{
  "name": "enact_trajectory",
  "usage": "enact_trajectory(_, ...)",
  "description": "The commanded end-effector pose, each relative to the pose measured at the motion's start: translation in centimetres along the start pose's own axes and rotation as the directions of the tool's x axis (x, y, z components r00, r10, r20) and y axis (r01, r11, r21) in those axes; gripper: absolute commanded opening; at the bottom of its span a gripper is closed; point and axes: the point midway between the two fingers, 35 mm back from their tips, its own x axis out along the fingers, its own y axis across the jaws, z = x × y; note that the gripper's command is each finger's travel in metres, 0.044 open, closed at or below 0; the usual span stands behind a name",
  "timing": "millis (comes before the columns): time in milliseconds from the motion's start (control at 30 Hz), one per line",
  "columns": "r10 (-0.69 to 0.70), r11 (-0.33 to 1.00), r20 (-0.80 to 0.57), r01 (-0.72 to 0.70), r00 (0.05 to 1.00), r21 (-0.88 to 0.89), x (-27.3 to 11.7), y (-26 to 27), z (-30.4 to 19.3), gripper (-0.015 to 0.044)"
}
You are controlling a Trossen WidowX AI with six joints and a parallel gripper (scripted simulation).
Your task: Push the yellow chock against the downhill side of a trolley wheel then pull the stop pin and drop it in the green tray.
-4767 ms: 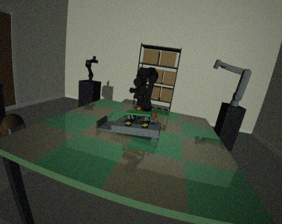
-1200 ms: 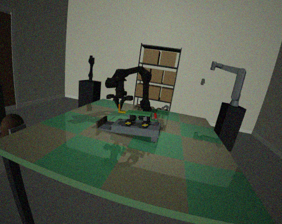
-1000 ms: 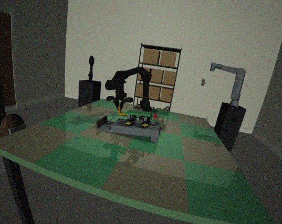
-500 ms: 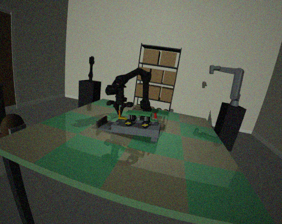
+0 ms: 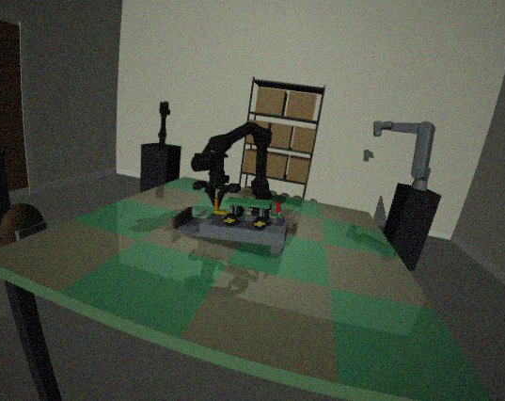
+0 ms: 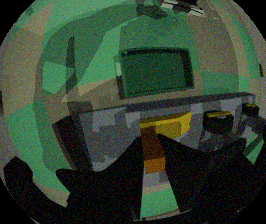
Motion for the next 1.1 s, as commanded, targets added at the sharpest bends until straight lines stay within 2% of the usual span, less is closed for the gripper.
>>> enact_trajectory(0,-0.004,1.0,-0.005,0.004,1.0,0.004,0.0,-0.5,0.0,0.0)
enact_trajectory(1067,-0.002,1.0,-0.001,0.002,1.0,0.0,0.1,-2.5,-0.1,0.0)
